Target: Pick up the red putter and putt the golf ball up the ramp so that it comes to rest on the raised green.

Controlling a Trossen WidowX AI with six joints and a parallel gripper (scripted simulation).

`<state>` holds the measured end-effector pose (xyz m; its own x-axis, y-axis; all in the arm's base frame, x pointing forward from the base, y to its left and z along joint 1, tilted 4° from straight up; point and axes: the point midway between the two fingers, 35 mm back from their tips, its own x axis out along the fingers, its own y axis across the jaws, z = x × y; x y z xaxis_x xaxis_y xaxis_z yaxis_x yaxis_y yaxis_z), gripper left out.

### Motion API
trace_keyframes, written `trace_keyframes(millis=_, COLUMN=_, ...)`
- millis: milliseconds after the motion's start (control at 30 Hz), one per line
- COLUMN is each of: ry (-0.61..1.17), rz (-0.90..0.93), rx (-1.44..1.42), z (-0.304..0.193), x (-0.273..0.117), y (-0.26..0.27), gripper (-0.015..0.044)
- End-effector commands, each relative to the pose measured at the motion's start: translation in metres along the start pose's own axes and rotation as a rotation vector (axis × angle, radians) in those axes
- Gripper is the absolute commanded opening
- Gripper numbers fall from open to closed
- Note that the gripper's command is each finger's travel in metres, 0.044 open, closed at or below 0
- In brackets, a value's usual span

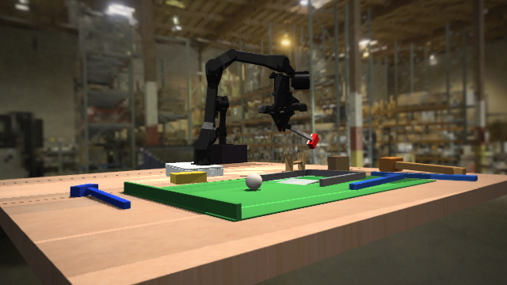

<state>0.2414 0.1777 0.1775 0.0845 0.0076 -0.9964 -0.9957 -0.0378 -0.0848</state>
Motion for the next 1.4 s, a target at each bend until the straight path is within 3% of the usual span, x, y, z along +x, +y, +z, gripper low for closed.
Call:
trace_keyframes(millis=0, ry=0.000, rz=0.000, rx=0.003, z=-0.001, x=0.000, y=-0.001, gripper=0.0000)
trace_keyframes(millis=767, ry=0.008, rz=0.005, rx=0.420, z=-0.102, x=0.006, y=-0.054, gripper=0.0000)
trace_keyframes(millis=1367, ry=0.036, rz=-0.008, rx=0.734, z=-0.198, x=0.011, y=-0.063, gripper=0.0000)
